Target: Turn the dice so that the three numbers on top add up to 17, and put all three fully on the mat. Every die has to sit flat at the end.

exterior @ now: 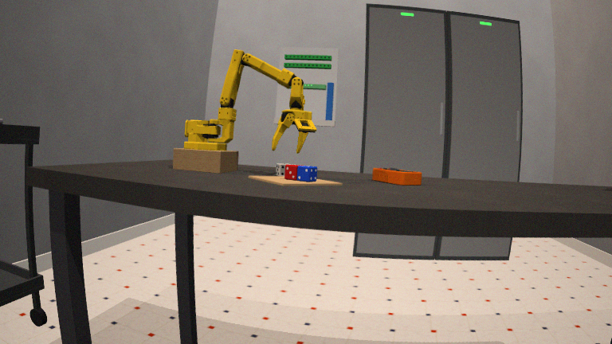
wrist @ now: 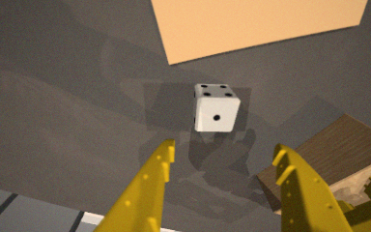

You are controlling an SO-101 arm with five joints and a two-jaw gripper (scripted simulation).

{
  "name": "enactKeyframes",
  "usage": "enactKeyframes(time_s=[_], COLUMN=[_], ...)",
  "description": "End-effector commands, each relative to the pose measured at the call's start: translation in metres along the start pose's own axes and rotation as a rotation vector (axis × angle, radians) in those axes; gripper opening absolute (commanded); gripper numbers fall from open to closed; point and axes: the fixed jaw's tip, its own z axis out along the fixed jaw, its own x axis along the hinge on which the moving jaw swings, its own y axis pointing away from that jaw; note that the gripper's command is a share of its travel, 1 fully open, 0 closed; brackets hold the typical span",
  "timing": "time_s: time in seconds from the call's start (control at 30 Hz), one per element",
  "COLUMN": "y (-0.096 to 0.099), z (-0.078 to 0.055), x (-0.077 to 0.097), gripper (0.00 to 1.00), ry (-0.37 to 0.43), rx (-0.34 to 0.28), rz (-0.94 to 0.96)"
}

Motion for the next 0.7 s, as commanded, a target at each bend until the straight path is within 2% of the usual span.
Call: enactKeyframes(time_s=[0.0,0.33,0.67], y=[-0.004,-0.003,-0.003], z=[0.007,0.015,0.033], x=[0.004,0.004,0.004], gripper=[0.35,0.35,0.35], ry=[0.013,0.013,0.013], rx=[0.027,0.027,0.027], rz=[-0.001,-0.001,-0.001])
